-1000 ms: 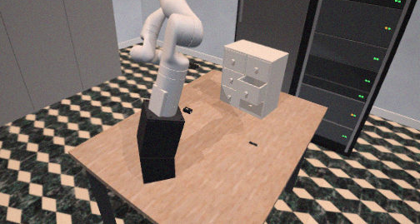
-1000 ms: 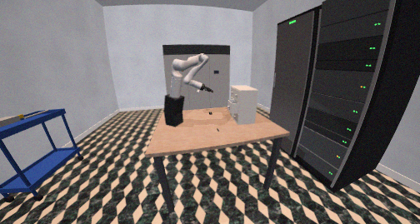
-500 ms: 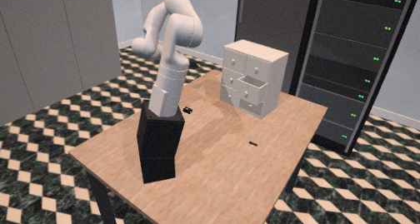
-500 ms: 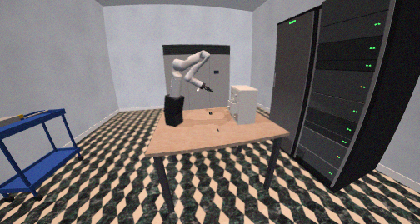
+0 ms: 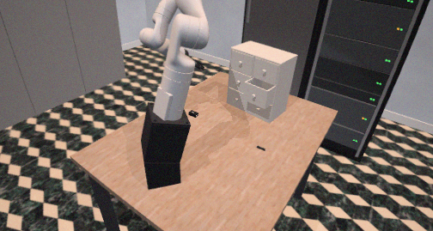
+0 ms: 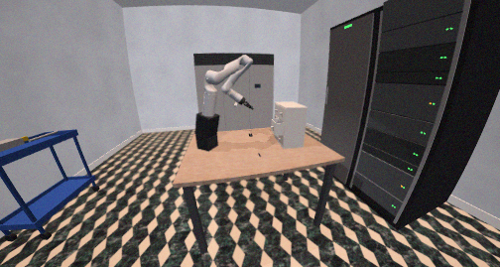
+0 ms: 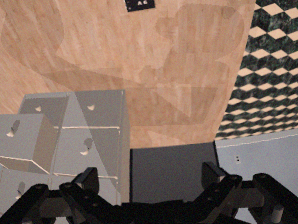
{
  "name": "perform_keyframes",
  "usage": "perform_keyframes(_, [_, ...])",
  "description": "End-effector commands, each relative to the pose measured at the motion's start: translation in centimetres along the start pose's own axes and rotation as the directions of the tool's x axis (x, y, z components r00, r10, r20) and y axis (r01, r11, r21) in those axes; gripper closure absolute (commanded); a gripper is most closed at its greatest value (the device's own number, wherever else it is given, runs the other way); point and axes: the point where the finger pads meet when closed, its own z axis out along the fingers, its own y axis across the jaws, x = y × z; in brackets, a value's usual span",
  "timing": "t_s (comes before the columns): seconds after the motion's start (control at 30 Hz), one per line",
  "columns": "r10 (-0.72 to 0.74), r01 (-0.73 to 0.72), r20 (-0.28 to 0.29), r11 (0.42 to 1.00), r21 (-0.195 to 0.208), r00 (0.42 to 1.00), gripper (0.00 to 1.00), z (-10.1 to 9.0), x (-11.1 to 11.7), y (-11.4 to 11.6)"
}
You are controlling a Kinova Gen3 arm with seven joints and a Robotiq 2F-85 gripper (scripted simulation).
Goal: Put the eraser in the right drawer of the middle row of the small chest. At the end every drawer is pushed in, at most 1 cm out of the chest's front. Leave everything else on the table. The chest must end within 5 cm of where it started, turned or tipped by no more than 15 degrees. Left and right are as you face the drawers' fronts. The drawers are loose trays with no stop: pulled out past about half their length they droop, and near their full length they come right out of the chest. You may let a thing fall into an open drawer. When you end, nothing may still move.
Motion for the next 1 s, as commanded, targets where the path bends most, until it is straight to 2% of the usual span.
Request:
perform_keyframes(0.0, [0.024,-0.024,-0.013,1.000,0.003,1.000,0.00,0.05,-1.17,-0.12])
perform_keyframes(0.23, [0.024,-0.024,-0.091,1.000,0.003,0.996,0.00,-0.11,-1.37,-0.12])
perform_keyframes(0.3, [0.024,-0.024,-0.091,1.000,0.003,0.996,0.00,-0.11,-1.37,-0.12])
perform_keyframes(0.8, [0.024,-0.024,-0.258,1.000,0.003,0.966,0.00,-0.44,-1.81,-0.15])
perform_keyframes(0.87, [0.024,-0.024,-0.258,1.000,0.003,0.966,0.00,-0.44,-1.81,-0.15])
perform_keyframes(0.97, [0.024,-0.024,-0.288,1.000,0.003,0.957,0.00,-0.51,-1.89,-0.14])
